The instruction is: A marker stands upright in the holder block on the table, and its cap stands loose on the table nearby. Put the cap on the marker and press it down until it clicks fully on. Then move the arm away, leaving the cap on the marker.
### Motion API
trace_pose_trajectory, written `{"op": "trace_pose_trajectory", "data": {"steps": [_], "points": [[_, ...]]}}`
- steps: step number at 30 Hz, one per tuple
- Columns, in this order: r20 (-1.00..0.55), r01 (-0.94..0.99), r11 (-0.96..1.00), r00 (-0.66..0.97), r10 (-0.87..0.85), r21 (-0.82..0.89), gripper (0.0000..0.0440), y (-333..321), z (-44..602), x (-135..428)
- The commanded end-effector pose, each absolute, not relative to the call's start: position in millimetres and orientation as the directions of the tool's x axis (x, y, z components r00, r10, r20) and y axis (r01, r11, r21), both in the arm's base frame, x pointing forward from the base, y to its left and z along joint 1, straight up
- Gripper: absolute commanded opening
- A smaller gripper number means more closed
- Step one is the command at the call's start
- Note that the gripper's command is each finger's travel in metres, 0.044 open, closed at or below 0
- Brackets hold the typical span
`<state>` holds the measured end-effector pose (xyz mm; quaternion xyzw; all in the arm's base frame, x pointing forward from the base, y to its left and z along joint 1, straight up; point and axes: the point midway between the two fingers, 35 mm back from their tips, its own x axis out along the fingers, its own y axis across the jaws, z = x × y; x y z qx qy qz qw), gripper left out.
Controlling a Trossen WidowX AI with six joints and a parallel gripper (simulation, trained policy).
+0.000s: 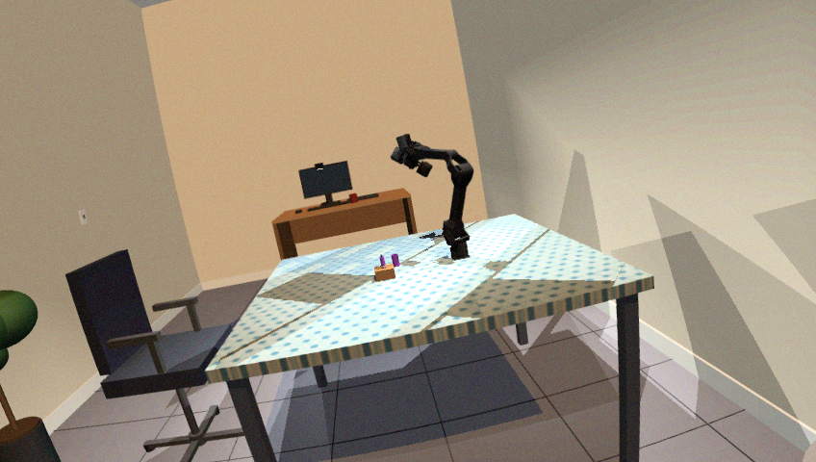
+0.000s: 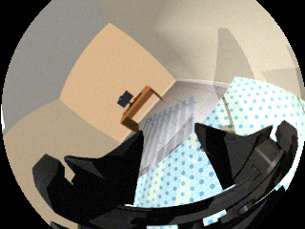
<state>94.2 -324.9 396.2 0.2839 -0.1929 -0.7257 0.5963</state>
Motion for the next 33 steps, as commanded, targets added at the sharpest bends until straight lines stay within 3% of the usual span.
{"op": "trace_pose_trajectory", "data": {"steps": [1,33], "points": [[-0.221,0.758,-0.217,-0.099,-0.97,0.615,0.0307,-327.3,385.3,106.8],[-0.459,0.762,-0.25,0.069,-0.886,0.597,0.031,-315.1,315.6,183.0]]}}
